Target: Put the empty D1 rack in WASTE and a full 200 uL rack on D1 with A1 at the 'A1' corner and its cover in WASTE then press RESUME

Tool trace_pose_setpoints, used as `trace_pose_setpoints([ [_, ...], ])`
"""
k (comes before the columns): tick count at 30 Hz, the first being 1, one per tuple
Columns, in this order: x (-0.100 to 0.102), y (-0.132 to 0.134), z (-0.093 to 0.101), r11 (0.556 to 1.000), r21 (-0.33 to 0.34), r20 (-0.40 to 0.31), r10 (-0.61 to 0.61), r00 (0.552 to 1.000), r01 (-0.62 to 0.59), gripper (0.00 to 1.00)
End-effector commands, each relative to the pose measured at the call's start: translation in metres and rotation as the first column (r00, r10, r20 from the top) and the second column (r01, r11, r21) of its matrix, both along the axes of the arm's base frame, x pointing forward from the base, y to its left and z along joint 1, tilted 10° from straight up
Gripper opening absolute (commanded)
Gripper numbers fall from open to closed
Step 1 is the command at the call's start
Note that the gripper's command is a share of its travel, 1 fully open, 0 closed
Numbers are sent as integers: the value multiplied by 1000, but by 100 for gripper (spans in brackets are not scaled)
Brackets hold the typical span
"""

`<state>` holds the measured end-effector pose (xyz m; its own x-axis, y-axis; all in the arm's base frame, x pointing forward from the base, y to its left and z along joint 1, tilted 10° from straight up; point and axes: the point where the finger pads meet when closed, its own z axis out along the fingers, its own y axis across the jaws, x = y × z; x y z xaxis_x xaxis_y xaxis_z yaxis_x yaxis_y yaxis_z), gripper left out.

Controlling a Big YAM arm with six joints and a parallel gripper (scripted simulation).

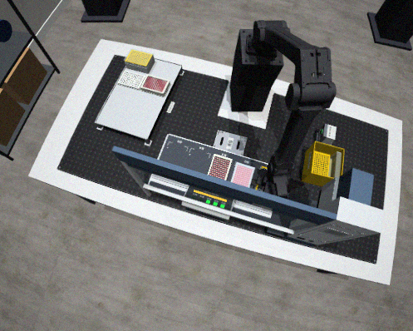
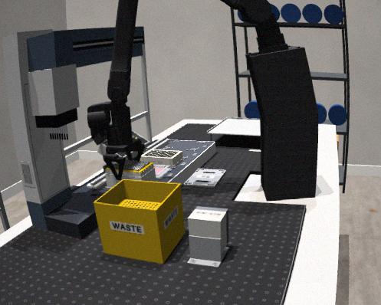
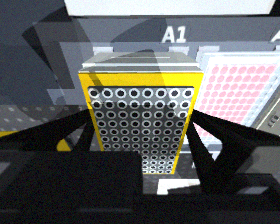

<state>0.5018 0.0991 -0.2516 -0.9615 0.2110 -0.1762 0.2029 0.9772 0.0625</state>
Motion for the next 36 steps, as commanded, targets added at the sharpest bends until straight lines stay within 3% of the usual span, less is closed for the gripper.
trace_pose_setpoints([
  [1, -2, -7, -13, 1000, -5, -9, 0, 1000, 0, 100],
  [13, -2, -7, -13, 1000, -5, -9, 0, 1000, 0, 100],
  [15, -13, -8, -13, 1000, -9, -34, -1, 999, 0, 100],
  [18, 1, -5, 13, 1000, -2, 4, 0, 1000, 0, 100],
  [28, -2, -5, 29, 1000, -2, 4, 0, 1000, 0, 100],
  [30, -2, -5, 29, 1000, -2, 4, 0, 1000, 0, 100],
  [31, -12, -7, 17, 1000, -7, -22, 0, 1000, 0, 100],
  [33, -3, -5, 34, 1000, -2, 4, 0, 1000, 0, 100],
  [36, -4, -5, 39, 1000, -2, 4, 0, 1000, 0, 100],
])
